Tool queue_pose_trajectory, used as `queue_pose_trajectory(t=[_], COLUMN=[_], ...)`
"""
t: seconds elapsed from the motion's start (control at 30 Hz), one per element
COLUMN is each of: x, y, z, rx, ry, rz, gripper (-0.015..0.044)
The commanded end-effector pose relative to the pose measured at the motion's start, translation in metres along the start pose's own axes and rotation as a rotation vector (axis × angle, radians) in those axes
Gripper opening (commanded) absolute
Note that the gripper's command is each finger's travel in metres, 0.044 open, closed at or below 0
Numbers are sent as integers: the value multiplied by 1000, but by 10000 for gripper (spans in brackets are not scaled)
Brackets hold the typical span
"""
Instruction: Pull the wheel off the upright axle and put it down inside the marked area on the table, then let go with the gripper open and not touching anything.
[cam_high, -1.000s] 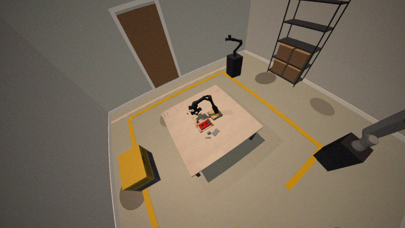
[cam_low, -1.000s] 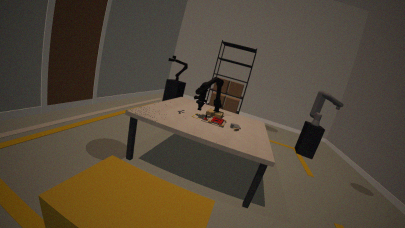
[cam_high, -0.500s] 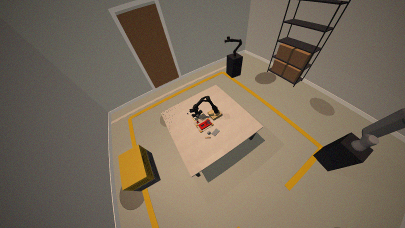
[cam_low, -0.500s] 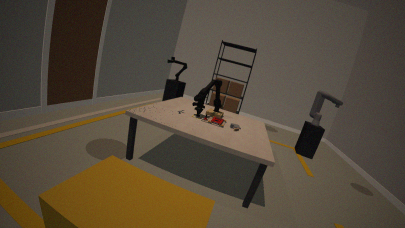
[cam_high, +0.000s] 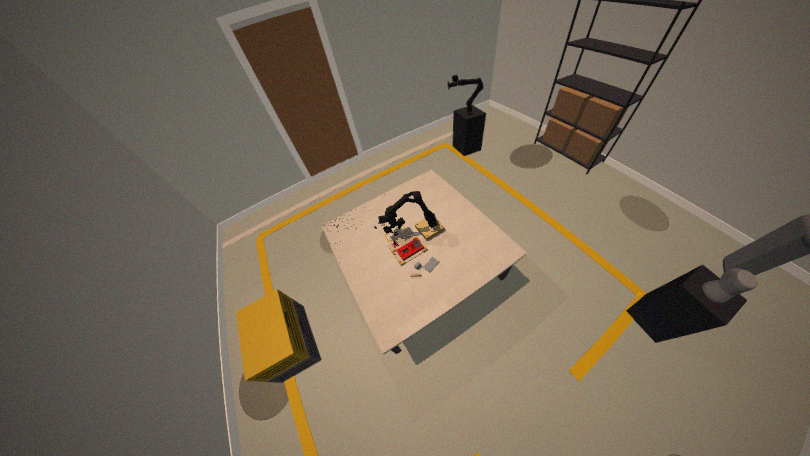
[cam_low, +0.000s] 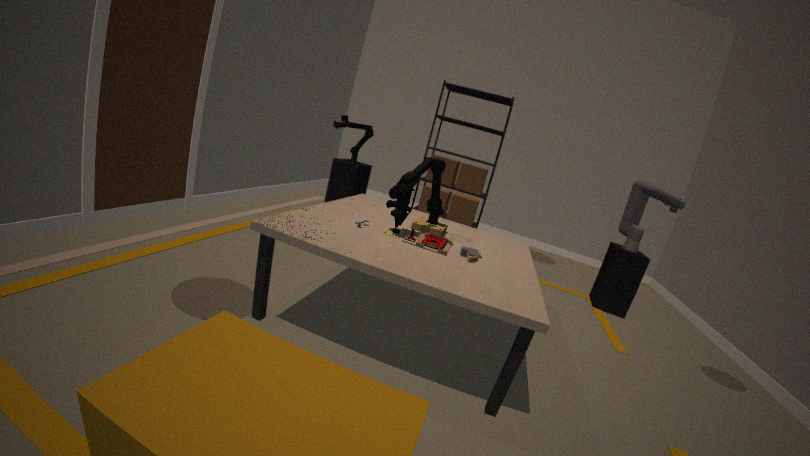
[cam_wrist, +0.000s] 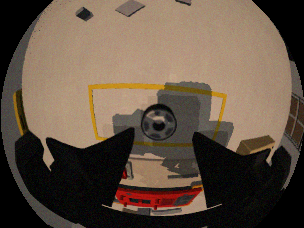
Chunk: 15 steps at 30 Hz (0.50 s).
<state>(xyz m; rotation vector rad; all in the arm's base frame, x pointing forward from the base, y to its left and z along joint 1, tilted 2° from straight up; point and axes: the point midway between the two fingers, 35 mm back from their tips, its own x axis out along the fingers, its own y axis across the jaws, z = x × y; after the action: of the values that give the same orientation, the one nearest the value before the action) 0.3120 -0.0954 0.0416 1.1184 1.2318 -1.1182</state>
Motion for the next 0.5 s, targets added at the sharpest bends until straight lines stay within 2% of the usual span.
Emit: queue_pose_trajectory(t=[0.0, 0.07, 0.1, 0.23, 0.47], x=[-33, -34, -26, -47, -77], y=[3, 3, 3, -24, -79], z=[1, 1, 2, -9, -34], rx=[-5, -5, 1, 1, -5], ry=[-7, -7, -13, -18, -5], rz=[28, 28, 28, 30, 23], gripper=[300, 300, 326, 431, 440])
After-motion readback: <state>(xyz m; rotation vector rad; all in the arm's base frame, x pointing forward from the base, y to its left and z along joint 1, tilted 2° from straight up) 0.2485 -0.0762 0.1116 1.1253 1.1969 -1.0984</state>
